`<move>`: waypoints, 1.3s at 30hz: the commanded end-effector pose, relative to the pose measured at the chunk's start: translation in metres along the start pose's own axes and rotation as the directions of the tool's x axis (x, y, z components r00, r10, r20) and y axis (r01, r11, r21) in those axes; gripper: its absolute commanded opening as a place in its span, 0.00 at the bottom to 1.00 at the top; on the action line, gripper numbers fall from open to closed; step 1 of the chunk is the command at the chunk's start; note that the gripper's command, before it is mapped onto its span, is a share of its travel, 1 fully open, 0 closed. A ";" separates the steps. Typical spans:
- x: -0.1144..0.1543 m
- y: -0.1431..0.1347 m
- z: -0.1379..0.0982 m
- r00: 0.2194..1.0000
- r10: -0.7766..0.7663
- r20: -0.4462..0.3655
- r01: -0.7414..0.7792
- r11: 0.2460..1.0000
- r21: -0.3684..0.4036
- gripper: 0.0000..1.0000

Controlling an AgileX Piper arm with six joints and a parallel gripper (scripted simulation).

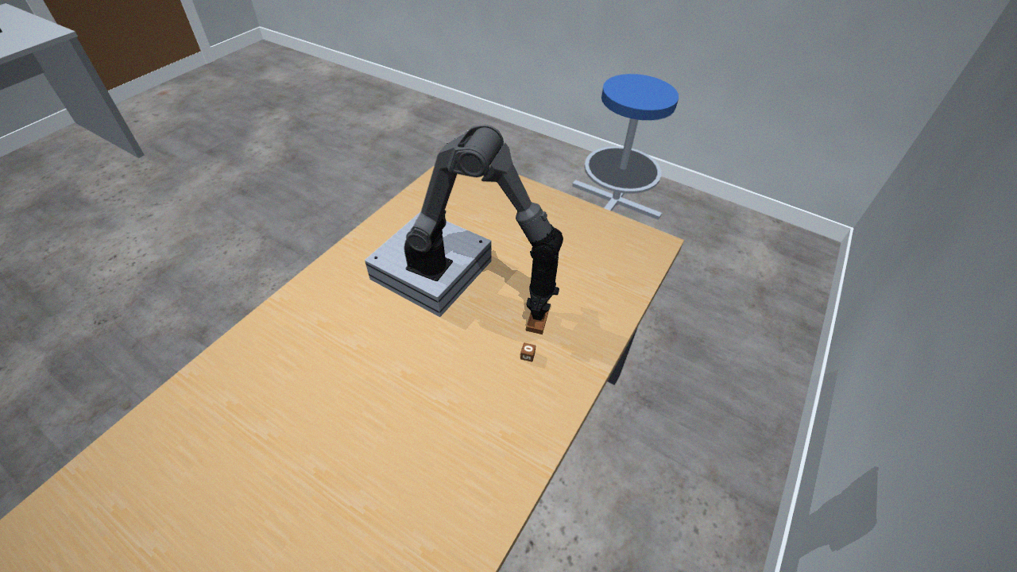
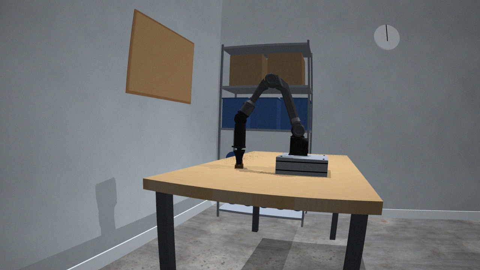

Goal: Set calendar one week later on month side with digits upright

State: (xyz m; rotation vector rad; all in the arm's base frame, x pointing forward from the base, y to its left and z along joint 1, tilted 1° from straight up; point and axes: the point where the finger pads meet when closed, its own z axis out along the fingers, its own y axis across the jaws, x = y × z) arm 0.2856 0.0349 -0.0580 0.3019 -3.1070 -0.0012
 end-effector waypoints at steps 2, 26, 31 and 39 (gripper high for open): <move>0.000 0.000 0.000 1.000 0.000 0.001 0.000 1.000 -0.001 0.61; 0.000 0.000 0.000 1.000 0.000 0.001 0.000 1.000 -0.001 0.35; 0.000 0.000 0.000 1.000 0.000 0.001 0.000 1.000 -0.001 0.35; 0.000 0.000 0.000 1.000 0.000 0.001 0.000 1.000 -0.001 0.35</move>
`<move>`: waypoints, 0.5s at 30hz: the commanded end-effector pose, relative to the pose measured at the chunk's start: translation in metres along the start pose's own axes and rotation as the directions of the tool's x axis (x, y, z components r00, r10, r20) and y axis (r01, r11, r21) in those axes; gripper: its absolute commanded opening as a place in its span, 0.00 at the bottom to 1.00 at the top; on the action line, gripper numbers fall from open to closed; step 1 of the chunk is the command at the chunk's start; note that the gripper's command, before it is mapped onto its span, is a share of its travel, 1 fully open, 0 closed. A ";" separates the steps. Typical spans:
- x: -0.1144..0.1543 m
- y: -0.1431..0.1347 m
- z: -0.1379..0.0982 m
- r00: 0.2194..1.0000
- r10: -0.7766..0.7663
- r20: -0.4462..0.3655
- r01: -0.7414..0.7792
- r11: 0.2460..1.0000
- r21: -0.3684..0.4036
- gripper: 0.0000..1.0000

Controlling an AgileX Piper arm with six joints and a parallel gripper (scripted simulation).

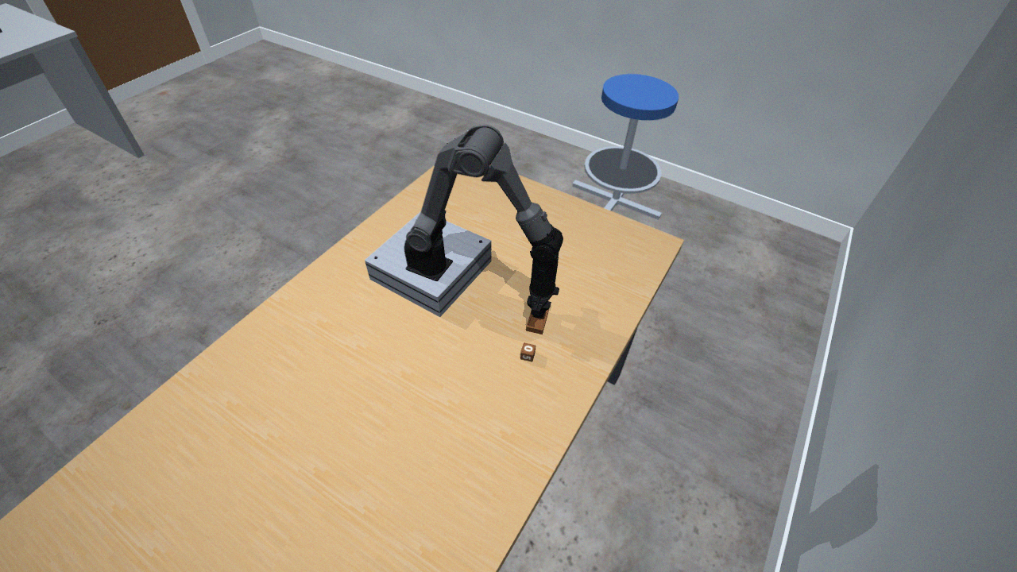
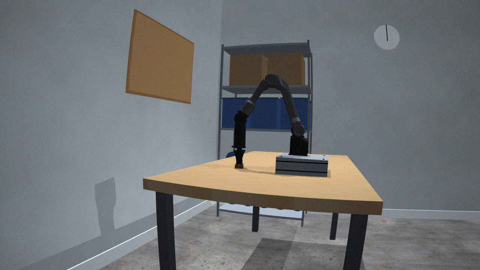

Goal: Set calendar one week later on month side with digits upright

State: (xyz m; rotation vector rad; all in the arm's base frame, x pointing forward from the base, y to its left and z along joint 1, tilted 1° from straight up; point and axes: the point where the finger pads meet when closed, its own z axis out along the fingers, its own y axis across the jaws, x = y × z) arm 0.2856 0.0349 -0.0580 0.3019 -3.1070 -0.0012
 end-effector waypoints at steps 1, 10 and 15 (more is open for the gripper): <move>0.000 0.000 0.000 1.000 0.000 0.001 0.000 1.000 -0.001 0.35; 0.000 0.000 0.000 1.000 0.000 0.001 0.000 1.000 -0.001 0.35; -0.001 0.000 -0.008 1.000 0.000 0.006 0.000 1.000 0.000 0.35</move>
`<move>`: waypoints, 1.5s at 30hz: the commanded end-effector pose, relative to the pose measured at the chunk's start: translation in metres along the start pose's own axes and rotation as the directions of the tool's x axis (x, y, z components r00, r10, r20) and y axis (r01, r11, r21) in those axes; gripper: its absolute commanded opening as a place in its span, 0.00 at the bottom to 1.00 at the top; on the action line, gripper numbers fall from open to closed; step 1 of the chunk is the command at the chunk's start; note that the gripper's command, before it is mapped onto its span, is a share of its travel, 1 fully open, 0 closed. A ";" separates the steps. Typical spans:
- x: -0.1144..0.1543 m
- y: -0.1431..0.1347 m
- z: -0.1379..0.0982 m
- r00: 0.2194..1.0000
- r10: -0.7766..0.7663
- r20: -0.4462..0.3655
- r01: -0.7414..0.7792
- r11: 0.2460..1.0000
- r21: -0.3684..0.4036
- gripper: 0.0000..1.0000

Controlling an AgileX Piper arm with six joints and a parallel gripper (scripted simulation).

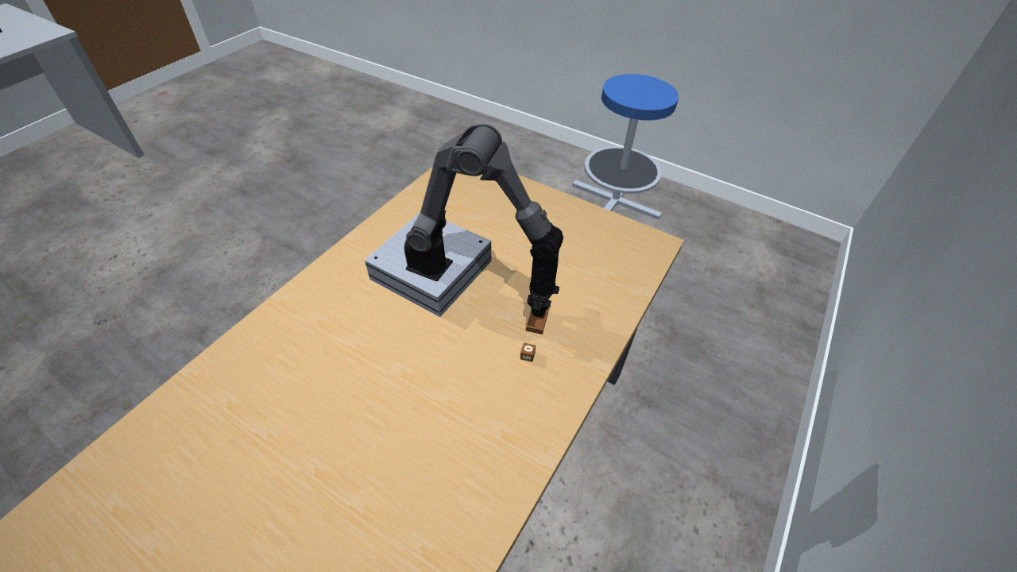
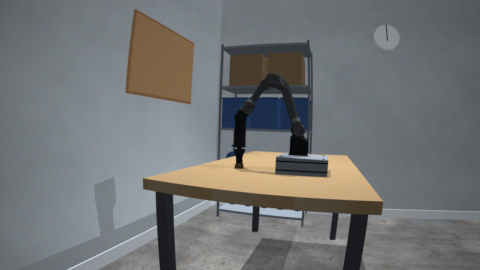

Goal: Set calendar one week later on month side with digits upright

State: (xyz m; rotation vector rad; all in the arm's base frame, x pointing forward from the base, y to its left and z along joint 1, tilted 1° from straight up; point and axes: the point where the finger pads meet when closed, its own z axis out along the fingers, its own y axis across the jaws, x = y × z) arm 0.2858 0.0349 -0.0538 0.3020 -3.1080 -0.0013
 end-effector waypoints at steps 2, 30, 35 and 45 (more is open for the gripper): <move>-0.001 0.000 -0.013 1.000 0.000 0.005 0.000 1.000 0.000 0.35; 0.000 0.000 -0.096 1.000 0.000 0.000 0.000 1.000 0.000 0.35; 0.000 0.002 -0.095 0.999 0.032 0.000 -0.032 0.999 0.000 0.35; -0.003 0.017 -0.094 0.957 0.291 0.001 -0.291 0.957 0.000 0.35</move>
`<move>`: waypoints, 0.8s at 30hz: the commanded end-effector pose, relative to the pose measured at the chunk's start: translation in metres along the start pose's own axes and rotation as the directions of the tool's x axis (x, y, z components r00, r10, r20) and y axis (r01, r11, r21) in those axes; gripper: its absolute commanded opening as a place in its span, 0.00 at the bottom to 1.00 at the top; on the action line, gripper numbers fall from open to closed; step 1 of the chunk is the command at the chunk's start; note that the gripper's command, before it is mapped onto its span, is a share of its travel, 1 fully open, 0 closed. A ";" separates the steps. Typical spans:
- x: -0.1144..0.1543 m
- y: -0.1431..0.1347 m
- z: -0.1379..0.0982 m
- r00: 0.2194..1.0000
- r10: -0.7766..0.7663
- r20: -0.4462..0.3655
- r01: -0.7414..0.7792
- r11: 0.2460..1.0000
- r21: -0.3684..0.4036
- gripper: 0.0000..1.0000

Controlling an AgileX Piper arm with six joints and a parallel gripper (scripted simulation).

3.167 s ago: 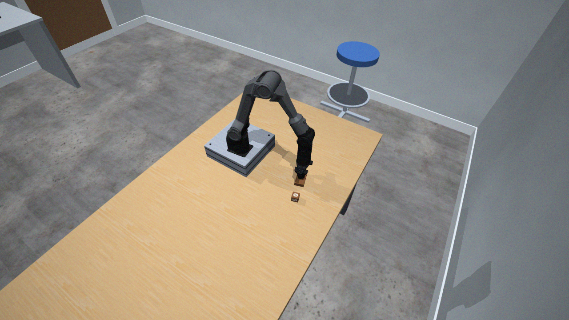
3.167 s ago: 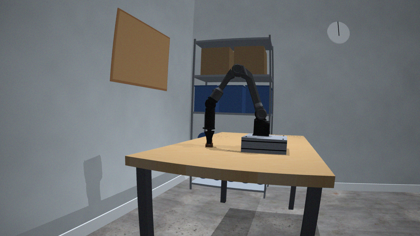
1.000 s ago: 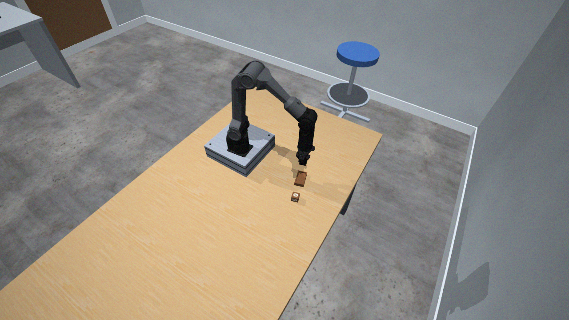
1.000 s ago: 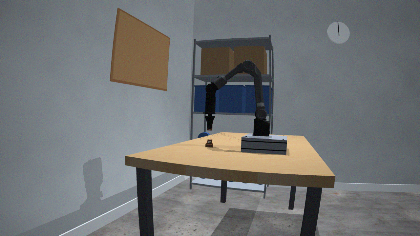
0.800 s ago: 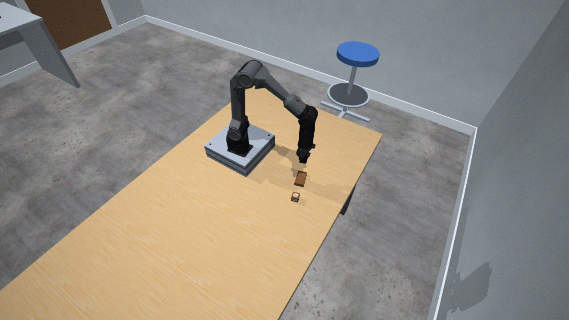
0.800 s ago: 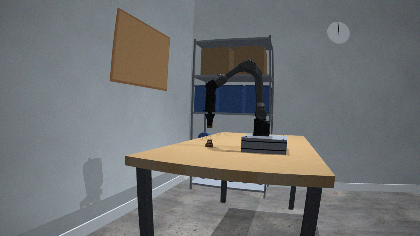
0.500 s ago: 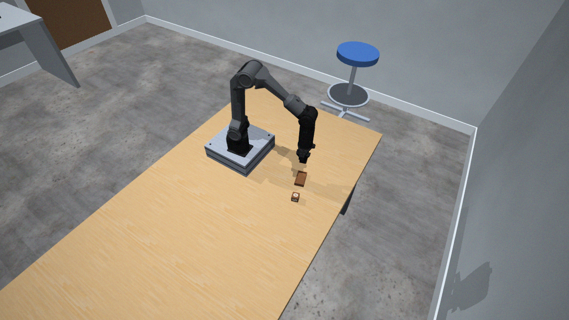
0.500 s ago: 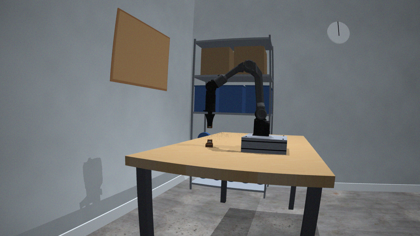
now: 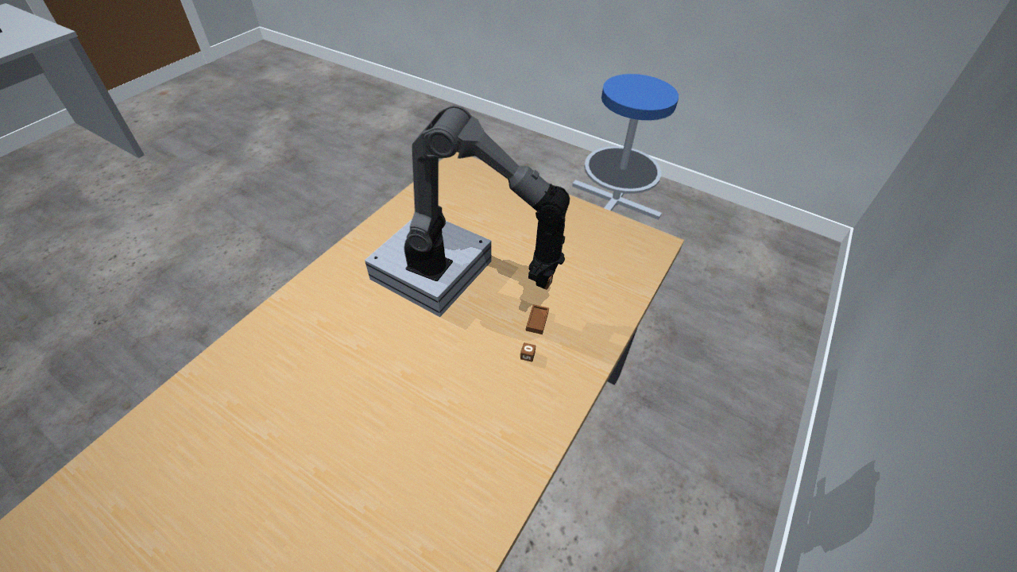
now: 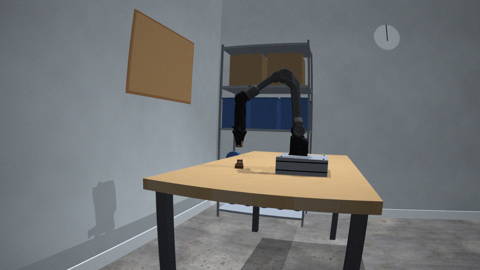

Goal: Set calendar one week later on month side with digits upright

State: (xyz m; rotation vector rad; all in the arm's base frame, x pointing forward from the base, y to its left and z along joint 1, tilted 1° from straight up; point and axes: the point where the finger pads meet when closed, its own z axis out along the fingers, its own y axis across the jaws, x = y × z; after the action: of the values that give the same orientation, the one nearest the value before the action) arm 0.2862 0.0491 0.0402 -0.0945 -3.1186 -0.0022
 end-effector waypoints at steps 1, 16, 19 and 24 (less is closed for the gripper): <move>0.000 0.006 0.000 0.996 0.092 0.004 -0.092 0.996 0.003 0.35; 0.011 0.052 0.005 0.612 0.791 0.004 -0.791 0.612 -0.001 0.35; 0.014 0.060 0.007 0.481 0.877 0.004 -0.877 0.481 -0.002 0.35; 0.018 0.070 0.007 0.320 0.947 0.004 -0.947 0.320 -0.003 0.35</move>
State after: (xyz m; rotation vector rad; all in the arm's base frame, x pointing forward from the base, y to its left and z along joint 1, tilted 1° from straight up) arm 0.2711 0.1185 0.0330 -1.8766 -2.4962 0.0192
